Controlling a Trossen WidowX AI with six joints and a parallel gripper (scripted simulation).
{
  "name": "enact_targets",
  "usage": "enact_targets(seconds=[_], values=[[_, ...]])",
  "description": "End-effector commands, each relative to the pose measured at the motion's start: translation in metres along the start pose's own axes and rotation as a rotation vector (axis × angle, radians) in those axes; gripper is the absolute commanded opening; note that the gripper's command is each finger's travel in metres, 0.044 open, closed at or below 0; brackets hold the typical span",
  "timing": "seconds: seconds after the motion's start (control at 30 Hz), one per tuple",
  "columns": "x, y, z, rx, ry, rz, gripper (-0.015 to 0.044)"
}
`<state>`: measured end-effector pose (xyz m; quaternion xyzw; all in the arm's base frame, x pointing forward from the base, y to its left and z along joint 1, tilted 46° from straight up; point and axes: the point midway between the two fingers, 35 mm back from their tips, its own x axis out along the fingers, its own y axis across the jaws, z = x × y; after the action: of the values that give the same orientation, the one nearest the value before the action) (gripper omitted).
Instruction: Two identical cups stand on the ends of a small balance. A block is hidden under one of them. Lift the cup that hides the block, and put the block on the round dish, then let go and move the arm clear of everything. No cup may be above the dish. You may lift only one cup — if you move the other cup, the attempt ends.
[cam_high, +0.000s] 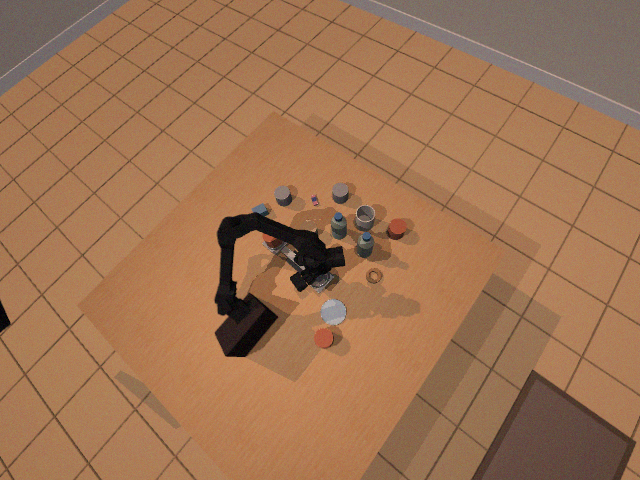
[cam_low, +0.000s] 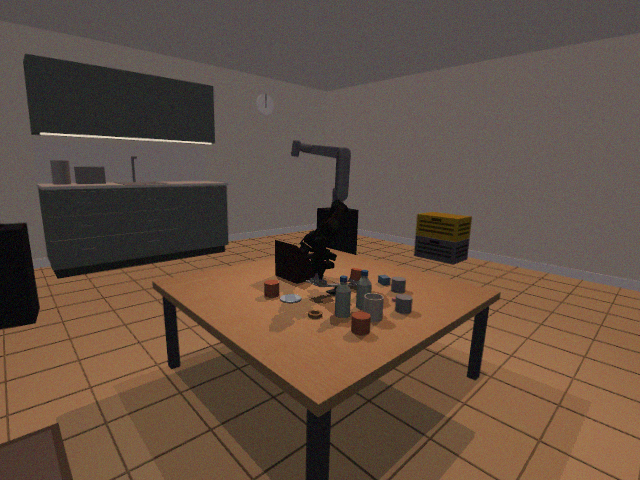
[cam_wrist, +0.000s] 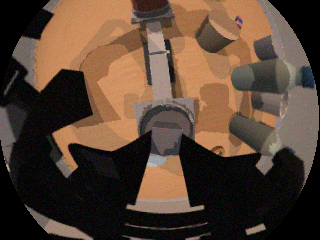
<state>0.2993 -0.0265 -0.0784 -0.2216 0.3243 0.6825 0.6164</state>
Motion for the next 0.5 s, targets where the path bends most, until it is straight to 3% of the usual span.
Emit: enact_targets(seconds=[0.0,0.27,0.47], values=[[-0.027,-0.004,-0.002,-0.005,0.008,-0.015,0.0],[-0.078,0.0,-0.001,-0.004,0.008,-0.014,0.0],[-0.08,0.001,-0.006,-0.005,0.008,-0.014,0.0]])
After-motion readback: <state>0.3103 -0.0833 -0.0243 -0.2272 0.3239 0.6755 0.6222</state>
